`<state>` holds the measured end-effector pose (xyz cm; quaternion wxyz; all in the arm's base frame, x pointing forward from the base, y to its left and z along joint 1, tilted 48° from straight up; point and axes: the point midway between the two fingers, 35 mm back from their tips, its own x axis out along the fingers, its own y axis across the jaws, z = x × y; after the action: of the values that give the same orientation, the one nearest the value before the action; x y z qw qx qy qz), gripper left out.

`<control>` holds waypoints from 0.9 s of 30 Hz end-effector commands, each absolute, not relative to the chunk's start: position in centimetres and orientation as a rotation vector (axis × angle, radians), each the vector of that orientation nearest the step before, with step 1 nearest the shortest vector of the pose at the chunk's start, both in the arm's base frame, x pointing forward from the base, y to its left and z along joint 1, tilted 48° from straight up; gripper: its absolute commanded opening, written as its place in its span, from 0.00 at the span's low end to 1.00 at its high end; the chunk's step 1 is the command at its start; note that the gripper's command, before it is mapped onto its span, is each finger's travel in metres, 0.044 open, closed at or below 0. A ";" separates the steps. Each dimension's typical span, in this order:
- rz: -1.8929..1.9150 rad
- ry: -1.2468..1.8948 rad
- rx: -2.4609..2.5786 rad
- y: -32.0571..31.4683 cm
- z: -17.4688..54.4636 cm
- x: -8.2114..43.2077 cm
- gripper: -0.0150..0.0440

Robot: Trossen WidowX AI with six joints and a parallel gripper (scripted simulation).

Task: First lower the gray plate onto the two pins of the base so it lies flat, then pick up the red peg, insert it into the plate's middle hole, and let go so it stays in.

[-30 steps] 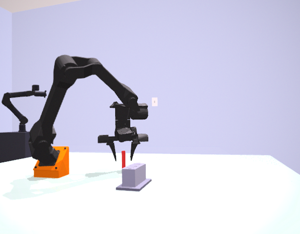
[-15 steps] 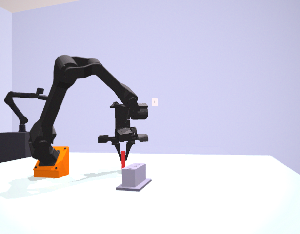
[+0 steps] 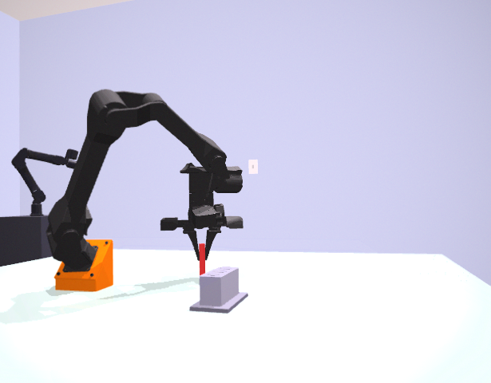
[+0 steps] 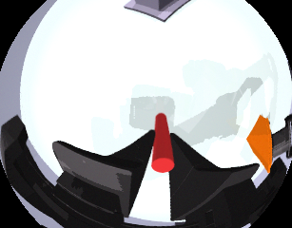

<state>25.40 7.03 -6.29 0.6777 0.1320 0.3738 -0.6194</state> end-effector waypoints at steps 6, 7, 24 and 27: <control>-1.388 0.842 0.308 9.2 -4.7 25.9 0.25; -1.388 0.843 0.308 9.4 -4.5 26.0 0.25; -1.386 0.842 0.306 11.8 -2.0 26.6 0.25; -1.388 0.842 0.311 11.5 -1.6 27.0 0.25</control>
<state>26.58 11.84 -2.06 0.6777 0.1361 0.3763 -0.6169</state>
